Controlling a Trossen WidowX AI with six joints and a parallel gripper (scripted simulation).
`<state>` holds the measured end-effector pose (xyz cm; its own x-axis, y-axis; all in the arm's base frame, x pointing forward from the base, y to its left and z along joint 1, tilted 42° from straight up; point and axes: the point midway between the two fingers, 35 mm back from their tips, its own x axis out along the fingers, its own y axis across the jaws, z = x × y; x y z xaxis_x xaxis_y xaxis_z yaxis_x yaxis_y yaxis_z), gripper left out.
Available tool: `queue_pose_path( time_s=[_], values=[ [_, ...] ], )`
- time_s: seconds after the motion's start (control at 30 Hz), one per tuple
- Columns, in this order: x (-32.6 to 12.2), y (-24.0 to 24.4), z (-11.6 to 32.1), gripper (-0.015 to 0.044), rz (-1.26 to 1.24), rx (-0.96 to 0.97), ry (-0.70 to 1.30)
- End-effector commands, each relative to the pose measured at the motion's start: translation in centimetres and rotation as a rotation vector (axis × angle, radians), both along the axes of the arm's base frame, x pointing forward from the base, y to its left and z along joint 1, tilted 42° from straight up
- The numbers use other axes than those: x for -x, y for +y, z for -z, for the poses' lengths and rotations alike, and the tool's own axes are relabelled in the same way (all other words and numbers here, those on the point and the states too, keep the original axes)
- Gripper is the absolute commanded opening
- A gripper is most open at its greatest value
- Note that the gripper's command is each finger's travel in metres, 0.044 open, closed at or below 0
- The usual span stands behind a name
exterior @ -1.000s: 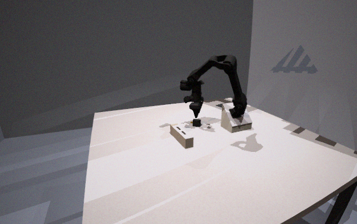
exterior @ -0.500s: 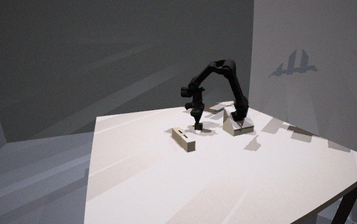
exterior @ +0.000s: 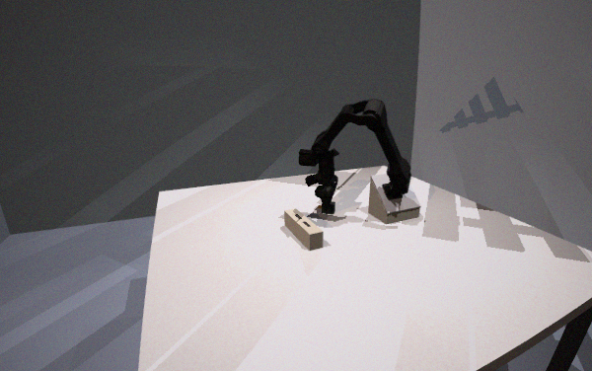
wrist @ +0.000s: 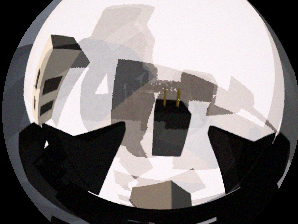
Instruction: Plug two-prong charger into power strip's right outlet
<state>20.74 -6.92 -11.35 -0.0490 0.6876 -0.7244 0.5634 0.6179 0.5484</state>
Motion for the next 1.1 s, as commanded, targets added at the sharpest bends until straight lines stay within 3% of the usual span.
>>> queue_pose_path(
  time_s=[0.0, 0.37, 0.73, 0.97, 1.07],
  values=[
    [0.2, 0.69, 0.48, 0.044, 0.002, -0.008, 0.011],
    [0.29, 1.52, 1.32, 0.044, 0.002, -0.009, 0.011],
    [0.15, 1.22, 1.19, 0.0151, -0.002, -0.004, 0.002],
    [0.15, 1.22, 1.19, 0.0105, -0.002, -0.004, 0.002],
    [0.12, 0.87, 0.84, 0.0026, -0.001, -0.004, 0.003]
  ],
)
